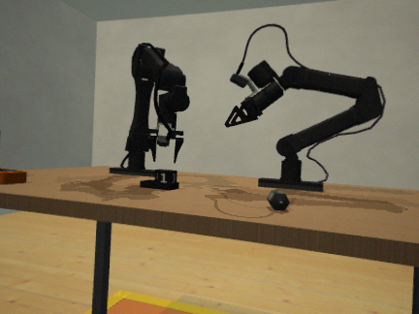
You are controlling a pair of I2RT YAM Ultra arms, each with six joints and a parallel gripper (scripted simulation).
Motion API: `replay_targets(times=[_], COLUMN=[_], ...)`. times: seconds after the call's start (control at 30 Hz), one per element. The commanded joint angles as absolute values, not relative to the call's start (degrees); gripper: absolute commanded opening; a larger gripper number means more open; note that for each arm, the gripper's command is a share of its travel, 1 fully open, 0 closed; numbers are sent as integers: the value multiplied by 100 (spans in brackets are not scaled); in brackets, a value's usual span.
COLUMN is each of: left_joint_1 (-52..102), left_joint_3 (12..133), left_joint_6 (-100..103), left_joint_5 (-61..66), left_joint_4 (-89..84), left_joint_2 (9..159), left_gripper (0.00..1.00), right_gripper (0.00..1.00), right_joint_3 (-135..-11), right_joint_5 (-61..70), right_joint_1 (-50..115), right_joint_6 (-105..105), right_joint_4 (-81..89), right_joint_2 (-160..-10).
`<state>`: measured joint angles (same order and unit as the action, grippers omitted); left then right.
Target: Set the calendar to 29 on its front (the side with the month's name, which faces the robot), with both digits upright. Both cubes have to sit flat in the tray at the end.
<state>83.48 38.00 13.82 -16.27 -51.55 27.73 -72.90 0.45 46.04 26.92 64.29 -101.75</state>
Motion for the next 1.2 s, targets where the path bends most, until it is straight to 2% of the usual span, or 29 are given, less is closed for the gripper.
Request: replay_targets(times=[0.0,0.17,0.37,1.17], left_joint_1=[8189,7931,6895,6731], left_joint_3=[3694,3649,3613,3613], left_joint_6=[424,106,-150,-233], left_joint_5=[-959,-621,-103,87], left_joint_4=[-4743,-4647,-4614,-4627], left_joint_2=[2470,2343,2252,2260], left_gripper=[100,100,100,100], right_gripper=[64,64,64,64], right_joint_3=[-6854,-6498,-5982,-5858], right_joint_5=[89,59,24,1], right_joint_1=[4721,4780,4877,4903], right_joint_6=[3986,4453,4883,4943], right_joint_4=[5993,5853,5699,5351], right_joint_2=[-9696,-9473,-9158,-9475])
